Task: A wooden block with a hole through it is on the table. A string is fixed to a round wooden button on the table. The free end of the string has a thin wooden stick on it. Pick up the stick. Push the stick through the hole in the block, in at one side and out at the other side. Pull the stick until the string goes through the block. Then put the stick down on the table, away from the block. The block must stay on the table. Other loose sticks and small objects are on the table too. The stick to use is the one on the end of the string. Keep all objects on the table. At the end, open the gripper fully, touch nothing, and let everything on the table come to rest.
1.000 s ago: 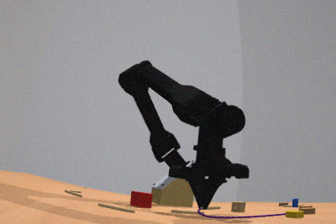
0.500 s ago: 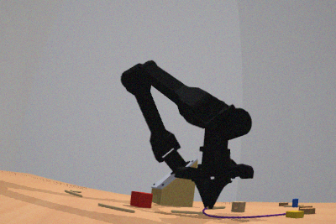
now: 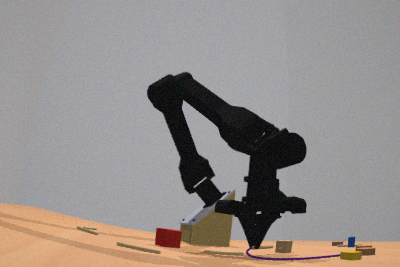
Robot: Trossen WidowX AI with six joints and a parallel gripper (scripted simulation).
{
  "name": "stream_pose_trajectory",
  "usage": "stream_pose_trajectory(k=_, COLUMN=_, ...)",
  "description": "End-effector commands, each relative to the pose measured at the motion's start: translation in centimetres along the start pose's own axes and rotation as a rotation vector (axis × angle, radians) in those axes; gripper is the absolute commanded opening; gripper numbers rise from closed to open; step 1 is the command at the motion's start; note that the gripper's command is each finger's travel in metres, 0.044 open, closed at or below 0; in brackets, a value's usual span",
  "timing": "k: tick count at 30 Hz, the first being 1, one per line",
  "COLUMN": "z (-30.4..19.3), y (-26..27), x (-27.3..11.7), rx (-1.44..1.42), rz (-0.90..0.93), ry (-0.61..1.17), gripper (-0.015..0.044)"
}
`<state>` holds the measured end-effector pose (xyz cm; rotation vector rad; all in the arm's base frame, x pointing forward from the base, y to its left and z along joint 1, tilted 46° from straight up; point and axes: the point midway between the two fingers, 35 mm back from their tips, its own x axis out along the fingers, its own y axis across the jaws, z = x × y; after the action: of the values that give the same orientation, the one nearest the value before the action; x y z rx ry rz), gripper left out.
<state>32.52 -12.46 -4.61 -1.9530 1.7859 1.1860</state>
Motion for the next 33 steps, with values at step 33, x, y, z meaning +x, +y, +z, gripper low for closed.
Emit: stream_pose_trajectory(k=33, z=4.9, y=0.6, x=0.2, rx=-0.002, rz=0.007, ry=0.002, gripper=0.0000)
